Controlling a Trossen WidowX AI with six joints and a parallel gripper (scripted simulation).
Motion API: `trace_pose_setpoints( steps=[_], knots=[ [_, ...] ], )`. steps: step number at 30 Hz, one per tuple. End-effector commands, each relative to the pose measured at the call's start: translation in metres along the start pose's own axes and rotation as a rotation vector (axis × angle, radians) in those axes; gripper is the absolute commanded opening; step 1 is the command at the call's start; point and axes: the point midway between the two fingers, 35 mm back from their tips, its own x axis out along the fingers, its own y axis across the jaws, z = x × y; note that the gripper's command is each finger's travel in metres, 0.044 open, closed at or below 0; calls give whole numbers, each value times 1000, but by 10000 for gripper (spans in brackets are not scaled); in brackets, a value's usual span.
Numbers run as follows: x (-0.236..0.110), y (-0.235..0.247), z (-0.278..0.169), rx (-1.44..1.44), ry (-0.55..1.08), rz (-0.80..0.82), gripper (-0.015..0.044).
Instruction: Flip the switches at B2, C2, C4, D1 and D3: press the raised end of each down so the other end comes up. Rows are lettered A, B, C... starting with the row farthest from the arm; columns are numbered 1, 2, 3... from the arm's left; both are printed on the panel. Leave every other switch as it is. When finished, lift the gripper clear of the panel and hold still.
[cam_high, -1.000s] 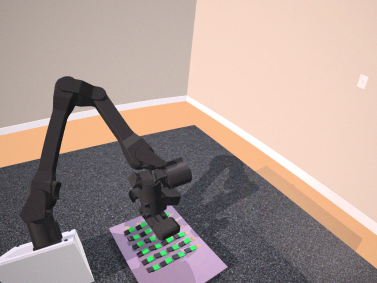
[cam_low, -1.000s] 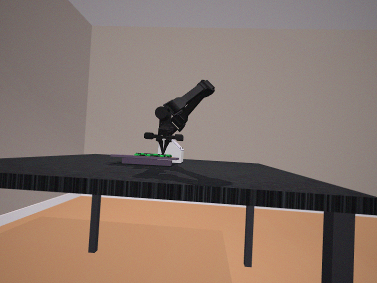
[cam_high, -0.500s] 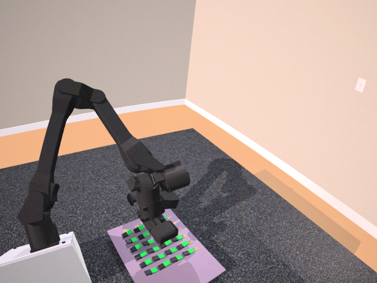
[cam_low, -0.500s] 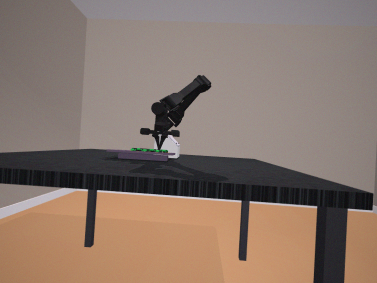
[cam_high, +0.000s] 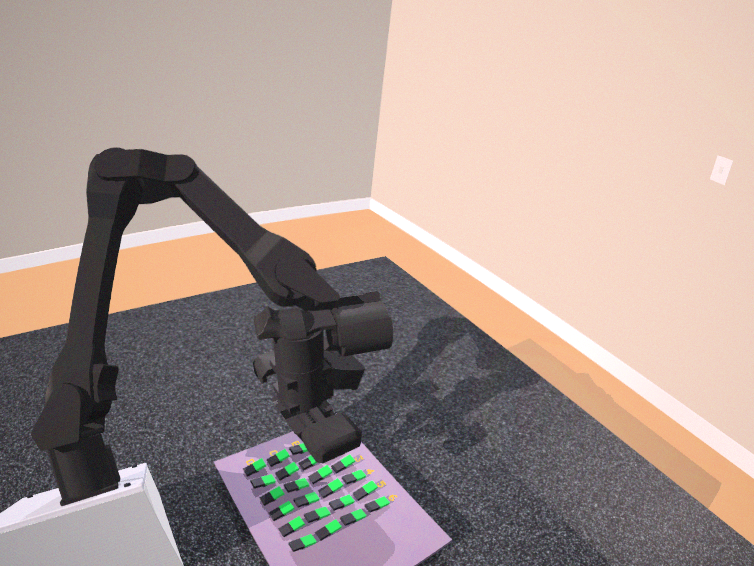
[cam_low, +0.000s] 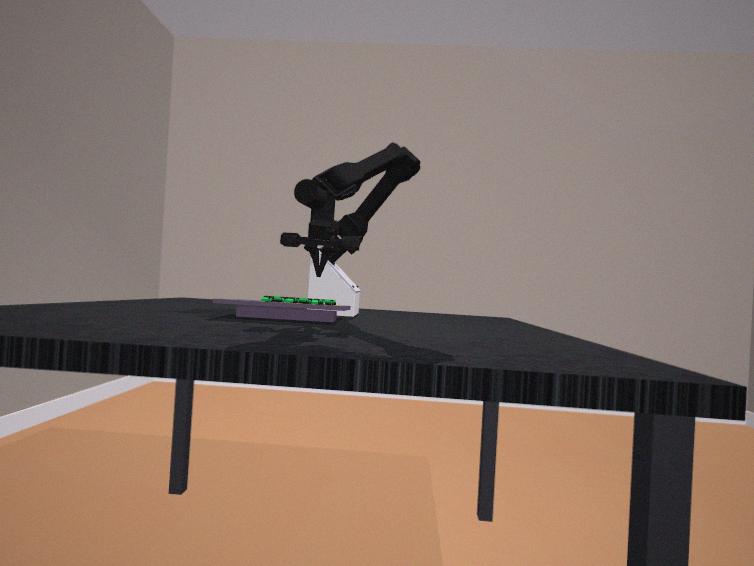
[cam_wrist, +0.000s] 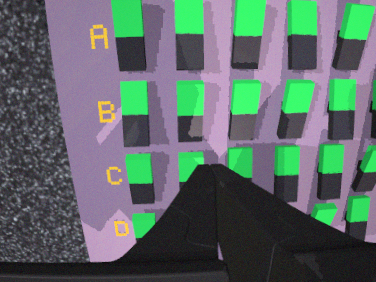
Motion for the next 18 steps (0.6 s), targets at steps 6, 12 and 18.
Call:
trace_pose_setpoints(
  steps=[6, 12, 18],
  knots=[
    [-8, 3, -23, -10, 14, -2, 0],
    [28, 3, -23, -10, 39, 0, 0],
    [29, 3, -23, -10, 39, 0, 0]
  ],
)
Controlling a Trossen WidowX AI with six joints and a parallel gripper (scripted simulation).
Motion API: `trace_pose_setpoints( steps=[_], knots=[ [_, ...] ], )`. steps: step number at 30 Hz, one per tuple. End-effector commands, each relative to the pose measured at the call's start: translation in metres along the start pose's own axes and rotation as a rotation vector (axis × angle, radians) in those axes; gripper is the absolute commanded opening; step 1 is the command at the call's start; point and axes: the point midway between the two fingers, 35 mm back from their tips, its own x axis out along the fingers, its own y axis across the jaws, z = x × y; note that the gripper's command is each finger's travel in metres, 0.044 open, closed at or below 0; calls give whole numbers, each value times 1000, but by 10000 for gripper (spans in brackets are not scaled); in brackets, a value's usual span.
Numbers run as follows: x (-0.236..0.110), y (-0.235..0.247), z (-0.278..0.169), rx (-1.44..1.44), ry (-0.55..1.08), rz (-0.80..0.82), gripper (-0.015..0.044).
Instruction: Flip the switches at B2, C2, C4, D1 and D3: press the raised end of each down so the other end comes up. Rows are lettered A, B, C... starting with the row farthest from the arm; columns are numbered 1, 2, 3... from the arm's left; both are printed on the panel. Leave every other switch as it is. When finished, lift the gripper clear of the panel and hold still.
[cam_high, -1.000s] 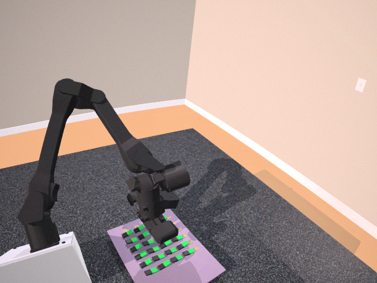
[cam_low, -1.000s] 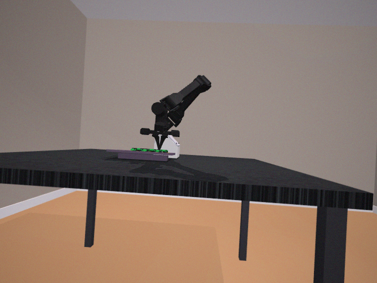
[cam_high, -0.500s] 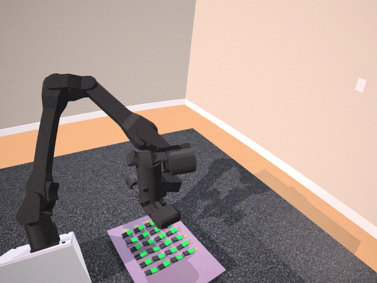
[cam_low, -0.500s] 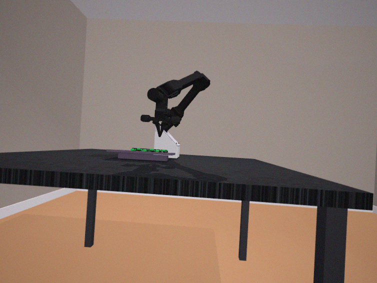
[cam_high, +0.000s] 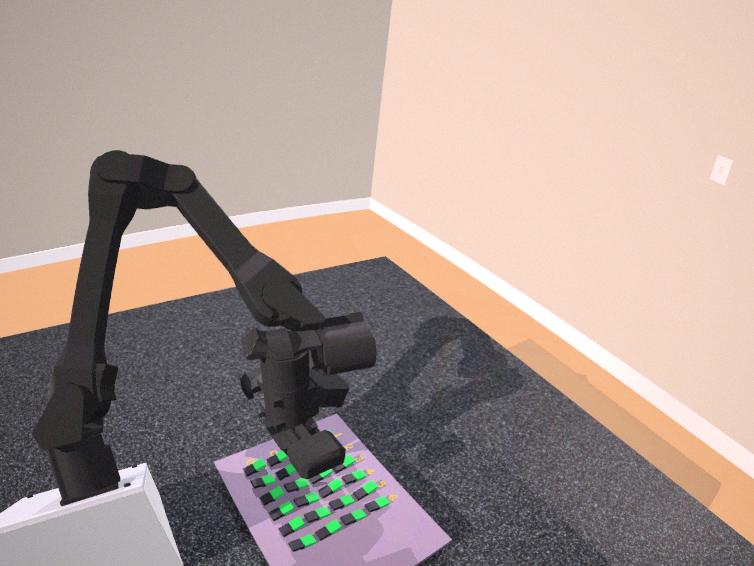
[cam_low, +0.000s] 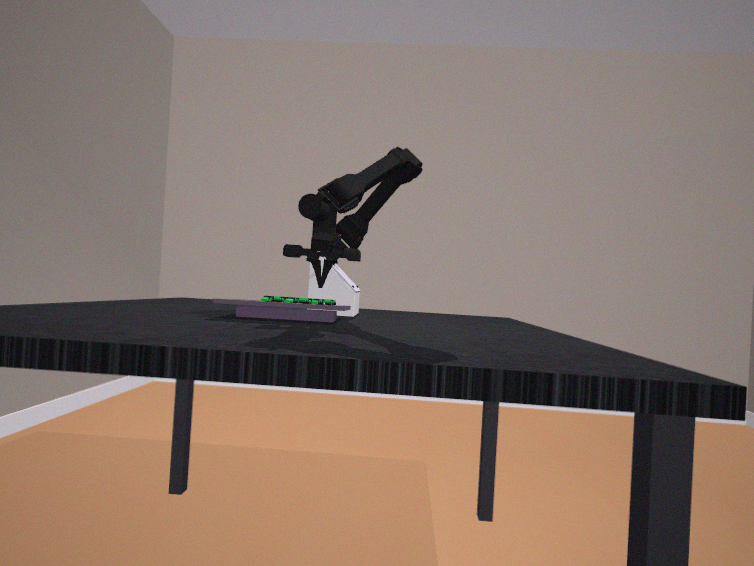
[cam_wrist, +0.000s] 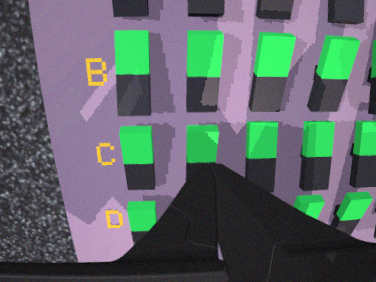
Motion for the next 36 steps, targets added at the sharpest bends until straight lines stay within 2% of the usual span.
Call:
trace_pose_setpoints(
  steps=[1, 17, 36],
  knots=[
    [8, -1, -1, 10, 5, 4, 0],
    [27, -1, -1, 10, 5, 5, 0],
    [27, -1, -1, 10, 5, 5, 0]
  ],
)
